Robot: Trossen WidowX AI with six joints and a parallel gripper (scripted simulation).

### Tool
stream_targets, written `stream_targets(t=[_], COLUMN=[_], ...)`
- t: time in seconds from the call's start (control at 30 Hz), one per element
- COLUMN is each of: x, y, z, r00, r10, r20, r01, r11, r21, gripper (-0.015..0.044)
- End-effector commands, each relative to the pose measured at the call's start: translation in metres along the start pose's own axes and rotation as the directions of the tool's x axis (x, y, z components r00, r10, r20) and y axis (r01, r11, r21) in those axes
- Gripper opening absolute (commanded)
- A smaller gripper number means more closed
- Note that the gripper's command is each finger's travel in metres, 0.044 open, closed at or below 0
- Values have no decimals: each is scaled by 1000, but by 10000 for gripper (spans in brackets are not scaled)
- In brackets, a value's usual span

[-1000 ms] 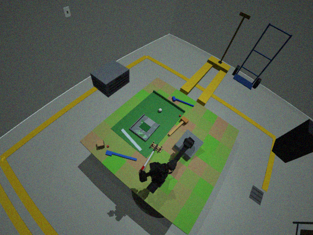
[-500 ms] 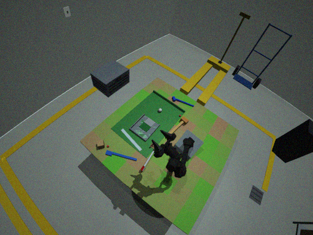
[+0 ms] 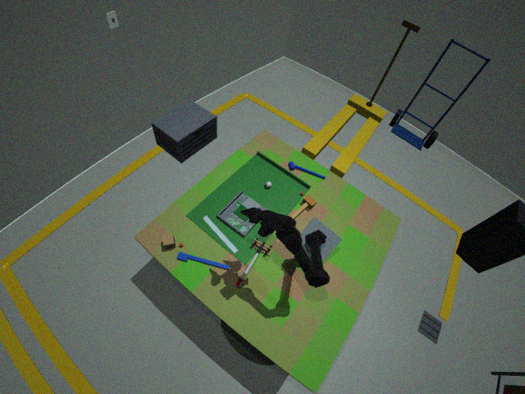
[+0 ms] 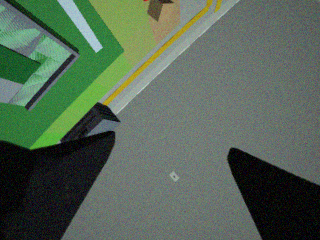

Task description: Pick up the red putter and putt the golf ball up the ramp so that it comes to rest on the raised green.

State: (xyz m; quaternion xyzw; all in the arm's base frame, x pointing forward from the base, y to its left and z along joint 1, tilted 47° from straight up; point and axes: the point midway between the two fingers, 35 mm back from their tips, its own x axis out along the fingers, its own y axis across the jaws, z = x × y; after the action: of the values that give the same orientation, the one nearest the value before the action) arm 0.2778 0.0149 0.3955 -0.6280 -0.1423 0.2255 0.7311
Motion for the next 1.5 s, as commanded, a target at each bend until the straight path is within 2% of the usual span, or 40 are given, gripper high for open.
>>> stream_targets(t=[0.0, 0.13, 0.27, 0.47, 0.57, 0.97, 1.47], x=[40, 63, 72, 62, 50, 51, 62], y=[58, 108, 159, 232, 264, 269, 279], z=[26, 58, 96, 155, 178, 179, 203], r00=[963, 879, 753, 503, 378, 363, 363], r10=[125, 211, 278, 341, 351, 352, 352], r20=[238, 428, 596, 794, 857, 862, 863], r01=[-174, -362, -559, -824, -909, -917, -917], r11=[965, 880, 748, 466, 316, 298, 299], r21=[197, 307, 357, 322, 272, 265, 264], gripper=[440, 440, 440, 440, 440, 440, 440])
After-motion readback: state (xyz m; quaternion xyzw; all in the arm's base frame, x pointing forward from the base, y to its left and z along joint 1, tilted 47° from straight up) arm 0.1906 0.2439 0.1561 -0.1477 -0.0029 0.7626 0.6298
